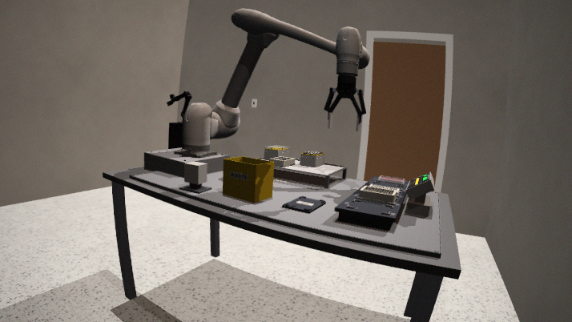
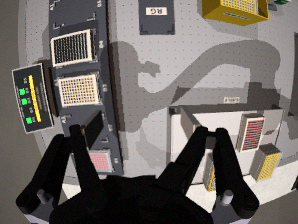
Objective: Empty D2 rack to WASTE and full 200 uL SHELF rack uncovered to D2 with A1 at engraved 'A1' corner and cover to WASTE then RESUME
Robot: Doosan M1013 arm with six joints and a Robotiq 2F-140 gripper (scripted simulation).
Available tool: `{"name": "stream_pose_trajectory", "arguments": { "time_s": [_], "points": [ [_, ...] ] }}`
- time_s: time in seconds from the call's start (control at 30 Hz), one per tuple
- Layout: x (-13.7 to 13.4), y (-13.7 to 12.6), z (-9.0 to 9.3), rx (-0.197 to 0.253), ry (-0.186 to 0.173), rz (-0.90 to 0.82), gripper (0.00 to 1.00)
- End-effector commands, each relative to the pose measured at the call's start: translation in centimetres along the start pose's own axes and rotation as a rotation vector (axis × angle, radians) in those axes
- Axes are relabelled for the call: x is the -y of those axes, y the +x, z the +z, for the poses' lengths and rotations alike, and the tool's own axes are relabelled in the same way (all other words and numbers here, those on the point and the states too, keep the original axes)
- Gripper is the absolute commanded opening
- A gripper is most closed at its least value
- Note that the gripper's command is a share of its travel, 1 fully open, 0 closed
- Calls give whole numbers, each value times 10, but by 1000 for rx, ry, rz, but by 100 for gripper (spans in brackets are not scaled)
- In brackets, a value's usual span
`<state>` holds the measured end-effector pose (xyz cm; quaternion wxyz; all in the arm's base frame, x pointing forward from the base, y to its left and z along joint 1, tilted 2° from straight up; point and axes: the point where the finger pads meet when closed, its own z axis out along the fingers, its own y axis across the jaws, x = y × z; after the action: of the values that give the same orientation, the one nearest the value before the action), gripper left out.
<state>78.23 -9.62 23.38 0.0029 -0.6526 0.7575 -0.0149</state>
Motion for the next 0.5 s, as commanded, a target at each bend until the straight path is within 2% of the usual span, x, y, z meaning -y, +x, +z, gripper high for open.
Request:
{"name": "stream_pose_trajectory", "arguments": {
  "time_s": [0.0, 0.13, 0.2, 0.47],
  "points": [
    [-15, 0, 0, 0, 0, 0, 77],
    [-35, 0, 0, 0, 0, 0, 77],
    [-35, 0, 0, 0, 0, 0, 77],
    [-75, 0, 0, 0, 0, 0, 77]
  ]
}}
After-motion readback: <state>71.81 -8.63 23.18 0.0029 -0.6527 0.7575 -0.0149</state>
